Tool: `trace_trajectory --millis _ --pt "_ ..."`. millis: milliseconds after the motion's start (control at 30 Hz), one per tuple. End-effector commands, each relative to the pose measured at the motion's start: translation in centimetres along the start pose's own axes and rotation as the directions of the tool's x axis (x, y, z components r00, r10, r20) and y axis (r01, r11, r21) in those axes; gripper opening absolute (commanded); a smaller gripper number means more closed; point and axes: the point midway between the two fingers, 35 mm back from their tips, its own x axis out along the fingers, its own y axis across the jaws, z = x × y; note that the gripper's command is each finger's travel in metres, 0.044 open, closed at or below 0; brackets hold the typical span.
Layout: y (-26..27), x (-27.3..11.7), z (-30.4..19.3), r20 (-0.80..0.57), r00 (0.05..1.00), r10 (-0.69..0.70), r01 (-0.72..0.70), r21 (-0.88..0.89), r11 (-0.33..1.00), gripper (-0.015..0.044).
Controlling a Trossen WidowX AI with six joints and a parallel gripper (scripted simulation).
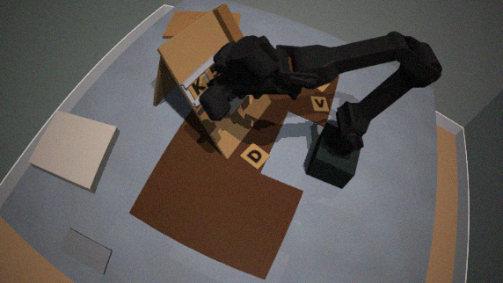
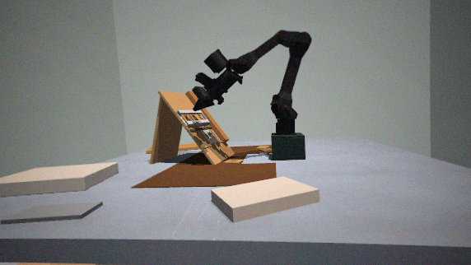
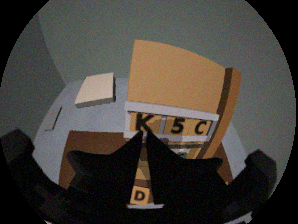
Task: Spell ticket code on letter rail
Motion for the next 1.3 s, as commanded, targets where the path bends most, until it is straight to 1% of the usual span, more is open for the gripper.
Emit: trace_trajectory --millis 0,167,233,367,500,633,767,833,1267 --pt "0.0 0.0 0.0 0.0 1.0 0.0 0.0 0.0 1.0 0.0" --pt "0.0 0.0 0.0 0.0 1.0 0.0 0.0 0.0 1.0 0.0" --pt "0.2 0.2 0.2 -0.025 1.0 0.001 -0.002 -0.004 1.0 0.0" --pt "1.3 1.0 0.9 -0.175 0.985 0.006 -0.009 -0.02 1.0 0.0" --pt "2.2 1.6 1.4 -0.332 0.943 0.005 -0.014 -0.023 1.0 0.0" --pt "2.8 1.9 1.8 -0.483 0.876 0.004 -0.012 -0.014 1.0 0.0" --pt "3.3 1.8 2.0 -0.615 0.788 0.003 -0.002 0.003 1.0 0.0" --pt "3.4 1.8 2.1 -0.637 0.771 0.003 0.001 0.006 1.0 0.0" --pt "3.3 2.1 2.1 -0.636 0.771 0.003 0.001 0.006 1.0 0.0"
